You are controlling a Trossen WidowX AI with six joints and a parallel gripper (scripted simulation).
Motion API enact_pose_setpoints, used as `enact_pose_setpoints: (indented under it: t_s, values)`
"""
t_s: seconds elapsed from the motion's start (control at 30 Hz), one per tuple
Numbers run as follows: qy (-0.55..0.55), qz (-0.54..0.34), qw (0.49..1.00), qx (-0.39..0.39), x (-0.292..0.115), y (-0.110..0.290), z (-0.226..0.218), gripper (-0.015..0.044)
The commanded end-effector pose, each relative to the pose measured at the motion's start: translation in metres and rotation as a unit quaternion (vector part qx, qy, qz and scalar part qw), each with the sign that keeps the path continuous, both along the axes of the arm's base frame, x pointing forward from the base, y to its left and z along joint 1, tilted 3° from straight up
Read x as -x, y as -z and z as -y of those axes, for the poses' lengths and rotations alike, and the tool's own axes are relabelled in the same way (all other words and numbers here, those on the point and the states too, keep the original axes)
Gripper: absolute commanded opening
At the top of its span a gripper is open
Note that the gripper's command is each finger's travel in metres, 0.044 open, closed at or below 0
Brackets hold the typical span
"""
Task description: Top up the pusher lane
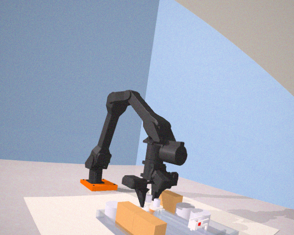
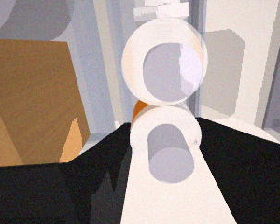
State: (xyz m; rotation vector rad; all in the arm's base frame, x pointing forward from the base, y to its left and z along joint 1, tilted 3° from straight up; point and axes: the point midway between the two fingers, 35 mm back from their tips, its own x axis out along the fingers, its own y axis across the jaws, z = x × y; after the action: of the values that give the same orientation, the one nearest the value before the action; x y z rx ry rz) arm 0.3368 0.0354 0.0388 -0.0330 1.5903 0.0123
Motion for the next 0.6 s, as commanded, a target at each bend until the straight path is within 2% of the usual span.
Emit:
enact_pose_setpoints:
  t_s: [0.0, 0.17, 0.57]
  values:
    - [-0.001, 0.000, 1.000, 0.001, 0.000, 0.000, 0.000, 0.0157]
    - [-0.001, 0.000, 1.000, 0.001, 0.000, 0.000, 0.000, 0.0289]
    - [-0.001, 0.000, 1.000, 0.001, 0.000, -0.020, -0.001, 0.0296]
